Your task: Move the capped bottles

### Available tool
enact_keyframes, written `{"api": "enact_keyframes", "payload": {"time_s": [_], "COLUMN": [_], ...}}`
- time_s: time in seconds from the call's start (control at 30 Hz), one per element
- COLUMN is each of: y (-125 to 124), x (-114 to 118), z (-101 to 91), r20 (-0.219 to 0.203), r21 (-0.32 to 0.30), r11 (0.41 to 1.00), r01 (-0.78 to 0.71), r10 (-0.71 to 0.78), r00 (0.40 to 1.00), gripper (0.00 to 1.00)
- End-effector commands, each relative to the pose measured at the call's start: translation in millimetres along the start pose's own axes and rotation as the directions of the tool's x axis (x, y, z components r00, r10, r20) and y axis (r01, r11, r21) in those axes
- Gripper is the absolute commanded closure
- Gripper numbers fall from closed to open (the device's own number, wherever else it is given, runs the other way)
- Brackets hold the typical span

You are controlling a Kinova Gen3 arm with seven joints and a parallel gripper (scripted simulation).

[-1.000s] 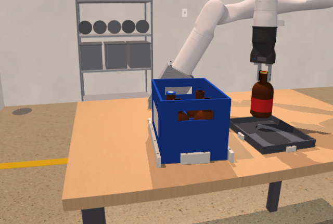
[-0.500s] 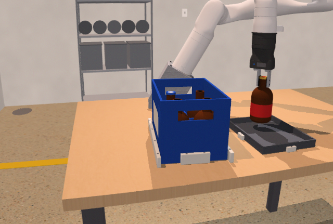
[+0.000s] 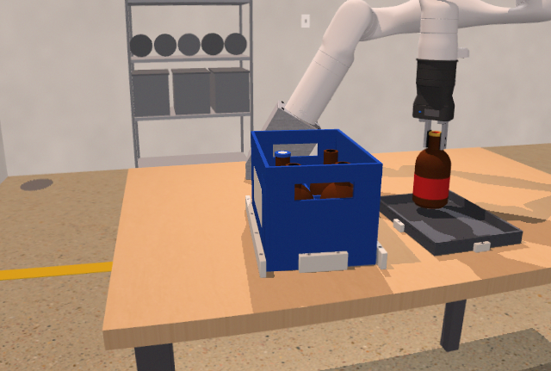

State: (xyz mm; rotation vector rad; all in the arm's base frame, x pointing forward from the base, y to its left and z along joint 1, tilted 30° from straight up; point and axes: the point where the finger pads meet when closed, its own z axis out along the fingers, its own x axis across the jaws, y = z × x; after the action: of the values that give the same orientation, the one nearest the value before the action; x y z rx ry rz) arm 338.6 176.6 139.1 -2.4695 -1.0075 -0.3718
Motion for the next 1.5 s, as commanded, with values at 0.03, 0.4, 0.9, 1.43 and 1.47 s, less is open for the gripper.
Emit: {"api": "enact_keyframes", "payload": {"time_s": [0.03,0.4,0.9,1.43,1.47], "y": [0.3,0.4,0.5,0.5,0.5], "x": [0.0,0.4,0.5,0.6,0.5], "z": [1.1,4.3,9.1,14.1,14.3], "r20": [0.001,0.001,0.001,0.001,0.001], "r21": [0.000,0.000,0.000,0.000,0.000], "r11": [1.000,1.000,1.000,1.000,1.000], "r01": [0.000,0.000,0.000,0.000,0.000], "r10": [0.000,0.000,0.000,0.000,0.000], "r00": [1.000,1.000,1.000,1.000,1.000], "gripper": [1.00,1.00,1.00,1.00,1.00]}}
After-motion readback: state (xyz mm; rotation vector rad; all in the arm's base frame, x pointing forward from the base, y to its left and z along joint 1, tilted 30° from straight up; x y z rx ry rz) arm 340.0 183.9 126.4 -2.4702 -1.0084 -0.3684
